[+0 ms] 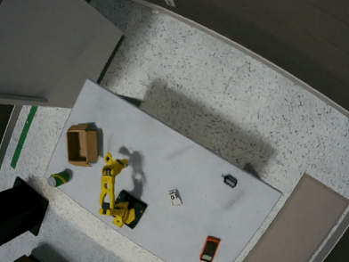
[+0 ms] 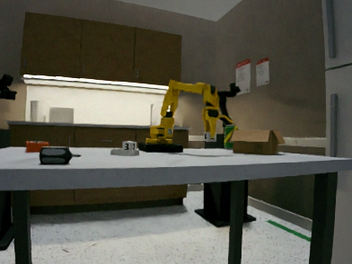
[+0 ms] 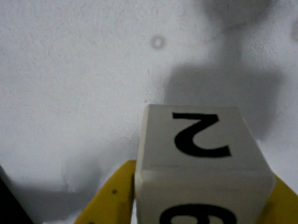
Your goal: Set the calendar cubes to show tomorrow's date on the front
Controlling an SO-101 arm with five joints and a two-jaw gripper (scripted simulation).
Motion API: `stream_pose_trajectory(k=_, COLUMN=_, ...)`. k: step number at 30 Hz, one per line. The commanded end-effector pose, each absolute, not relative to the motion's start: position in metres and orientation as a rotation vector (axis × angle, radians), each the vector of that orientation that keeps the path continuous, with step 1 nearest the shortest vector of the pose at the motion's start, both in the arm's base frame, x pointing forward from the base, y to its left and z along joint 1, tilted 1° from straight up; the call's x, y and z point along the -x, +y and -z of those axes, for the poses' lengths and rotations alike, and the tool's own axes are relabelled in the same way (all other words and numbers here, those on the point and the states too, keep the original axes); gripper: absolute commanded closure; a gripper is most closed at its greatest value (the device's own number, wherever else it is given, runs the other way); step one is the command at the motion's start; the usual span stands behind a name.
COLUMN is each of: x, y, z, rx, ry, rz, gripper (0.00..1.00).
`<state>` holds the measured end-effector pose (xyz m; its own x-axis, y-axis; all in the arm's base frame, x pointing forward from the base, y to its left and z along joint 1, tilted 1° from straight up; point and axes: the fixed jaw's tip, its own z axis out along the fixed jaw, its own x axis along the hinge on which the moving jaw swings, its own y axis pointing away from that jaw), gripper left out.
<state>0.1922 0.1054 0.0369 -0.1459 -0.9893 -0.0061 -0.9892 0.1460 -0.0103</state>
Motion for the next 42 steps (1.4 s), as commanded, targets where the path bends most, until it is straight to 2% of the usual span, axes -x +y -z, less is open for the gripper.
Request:
stream_pose_trajectory(k=1, x=-0.201, y=0.095, z=-0.034, rx=1.794, ry=2.58, rz=0.0, gripper=1.0)
stream_pose_trajectory(k=21, x=-0.234, y=0.037, z=-0.027, rx=0.448, ry=3.123, rz=0.0, gripper=1.0)
stream_pose_trajectory(k=42, x=-0.236, y=0.033, z=-0.027, rx=0.359, ry=3.135, rz=0.0, gripper=1.0)
